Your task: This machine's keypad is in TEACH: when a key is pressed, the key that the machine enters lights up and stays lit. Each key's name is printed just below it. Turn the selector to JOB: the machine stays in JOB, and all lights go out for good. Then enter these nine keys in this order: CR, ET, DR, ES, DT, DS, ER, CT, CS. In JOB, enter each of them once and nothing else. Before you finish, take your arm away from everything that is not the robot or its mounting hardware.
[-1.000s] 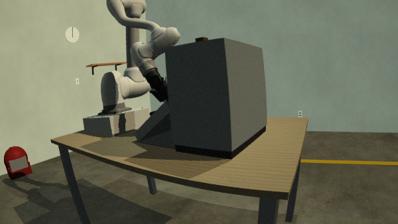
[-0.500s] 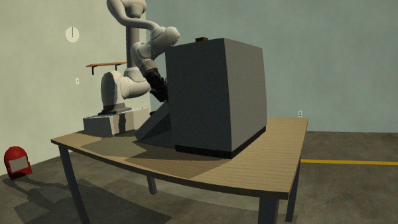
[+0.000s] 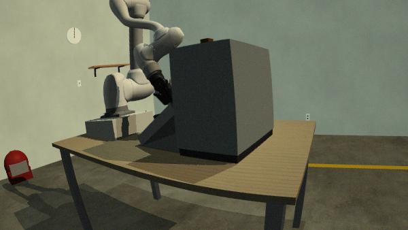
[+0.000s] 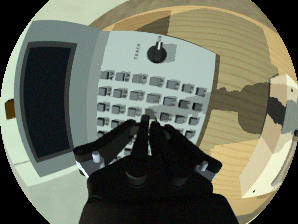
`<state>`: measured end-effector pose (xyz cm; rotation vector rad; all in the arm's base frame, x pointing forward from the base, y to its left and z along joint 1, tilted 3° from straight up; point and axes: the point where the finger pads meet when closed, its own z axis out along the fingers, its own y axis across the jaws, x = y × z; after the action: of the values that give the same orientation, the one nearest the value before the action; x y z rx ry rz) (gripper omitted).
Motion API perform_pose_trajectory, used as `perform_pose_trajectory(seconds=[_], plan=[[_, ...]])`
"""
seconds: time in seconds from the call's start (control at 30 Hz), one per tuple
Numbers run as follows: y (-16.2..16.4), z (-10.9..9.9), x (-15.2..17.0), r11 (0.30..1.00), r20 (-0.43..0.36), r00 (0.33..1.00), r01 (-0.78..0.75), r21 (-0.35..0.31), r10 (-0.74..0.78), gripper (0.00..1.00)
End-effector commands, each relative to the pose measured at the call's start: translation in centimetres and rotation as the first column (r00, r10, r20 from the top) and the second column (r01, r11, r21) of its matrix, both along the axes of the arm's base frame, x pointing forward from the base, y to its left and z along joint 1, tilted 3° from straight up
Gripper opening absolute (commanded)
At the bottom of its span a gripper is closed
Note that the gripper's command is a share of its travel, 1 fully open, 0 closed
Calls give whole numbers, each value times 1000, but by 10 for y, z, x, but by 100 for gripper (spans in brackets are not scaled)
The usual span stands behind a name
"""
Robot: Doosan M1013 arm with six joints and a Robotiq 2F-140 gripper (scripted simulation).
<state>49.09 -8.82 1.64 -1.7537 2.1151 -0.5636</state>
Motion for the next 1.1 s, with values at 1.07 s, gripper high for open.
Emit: perform_pose_trajectory(seconds=[1.07], plan=[[2, 24, -14, 1000, 1, 1000, 0, 0, 0, 0]])
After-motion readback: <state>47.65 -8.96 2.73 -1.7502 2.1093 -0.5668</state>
